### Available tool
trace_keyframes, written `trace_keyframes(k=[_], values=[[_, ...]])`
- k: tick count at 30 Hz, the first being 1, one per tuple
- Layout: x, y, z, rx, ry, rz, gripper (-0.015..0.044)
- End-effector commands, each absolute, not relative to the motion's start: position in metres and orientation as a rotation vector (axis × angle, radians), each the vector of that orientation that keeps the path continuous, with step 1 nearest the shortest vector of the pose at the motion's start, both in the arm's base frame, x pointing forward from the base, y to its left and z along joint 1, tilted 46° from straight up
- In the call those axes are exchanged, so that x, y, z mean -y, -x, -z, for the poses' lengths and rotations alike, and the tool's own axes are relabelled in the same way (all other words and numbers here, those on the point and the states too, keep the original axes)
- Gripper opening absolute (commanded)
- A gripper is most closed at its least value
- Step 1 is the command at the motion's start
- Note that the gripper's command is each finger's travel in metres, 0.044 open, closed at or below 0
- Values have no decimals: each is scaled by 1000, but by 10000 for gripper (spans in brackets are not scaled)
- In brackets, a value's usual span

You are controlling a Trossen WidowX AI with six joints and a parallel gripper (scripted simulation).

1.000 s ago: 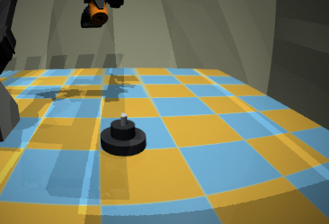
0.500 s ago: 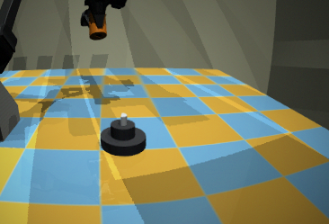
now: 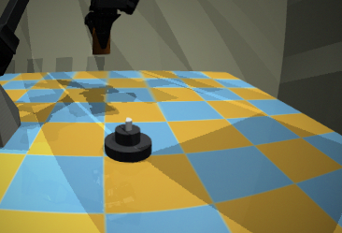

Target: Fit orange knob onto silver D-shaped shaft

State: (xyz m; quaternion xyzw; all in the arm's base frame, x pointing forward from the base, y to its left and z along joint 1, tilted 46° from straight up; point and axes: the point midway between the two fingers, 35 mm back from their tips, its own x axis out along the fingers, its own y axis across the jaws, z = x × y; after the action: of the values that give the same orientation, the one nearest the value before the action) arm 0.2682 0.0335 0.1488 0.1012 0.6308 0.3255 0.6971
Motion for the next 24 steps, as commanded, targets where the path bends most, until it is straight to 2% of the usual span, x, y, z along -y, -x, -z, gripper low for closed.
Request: trace_keyframes(k=[1,24], values=[[-37,-268,-137,-1405,-317,-821,0],[-93,-277,-74,-1396,-349,-862,0]])
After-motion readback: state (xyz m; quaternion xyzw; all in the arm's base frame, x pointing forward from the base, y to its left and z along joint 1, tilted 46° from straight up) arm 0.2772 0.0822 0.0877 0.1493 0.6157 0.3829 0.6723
